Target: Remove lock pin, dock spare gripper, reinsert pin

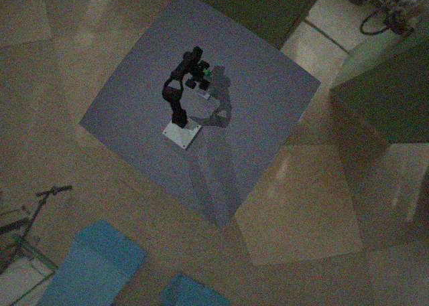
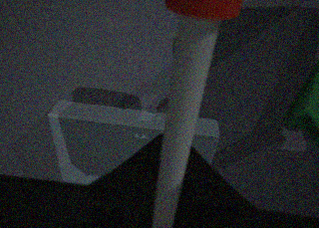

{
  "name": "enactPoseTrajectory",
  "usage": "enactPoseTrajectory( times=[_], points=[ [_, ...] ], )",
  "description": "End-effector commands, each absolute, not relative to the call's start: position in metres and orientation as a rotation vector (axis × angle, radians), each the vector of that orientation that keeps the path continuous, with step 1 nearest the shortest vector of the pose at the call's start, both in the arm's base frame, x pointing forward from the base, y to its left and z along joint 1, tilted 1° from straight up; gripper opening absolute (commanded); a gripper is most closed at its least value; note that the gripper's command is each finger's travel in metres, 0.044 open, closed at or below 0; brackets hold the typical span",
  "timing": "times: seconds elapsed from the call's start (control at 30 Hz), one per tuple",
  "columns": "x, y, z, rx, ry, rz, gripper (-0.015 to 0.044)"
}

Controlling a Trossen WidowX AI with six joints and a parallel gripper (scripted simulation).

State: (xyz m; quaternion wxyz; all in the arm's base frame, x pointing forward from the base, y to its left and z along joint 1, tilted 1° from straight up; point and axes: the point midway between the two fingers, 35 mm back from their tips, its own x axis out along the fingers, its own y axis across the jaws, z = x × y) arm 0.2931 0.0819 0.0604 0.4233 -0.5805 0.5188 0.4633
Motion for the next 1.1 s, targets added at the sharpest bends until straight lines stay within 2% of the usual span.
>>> enactPoseTrajectory(
  times=[0.0,0.9,1.07],
  points=[
    [0.294,0.079,0.06,-1.456,1.299,1.158,0.0],
    [0.295,0.068,0.06,-1.454,1.301,1.161,0.0],
    [0.294,0.069,0.06,-1.449,1.302,1.162,0.0131]
  ],
)
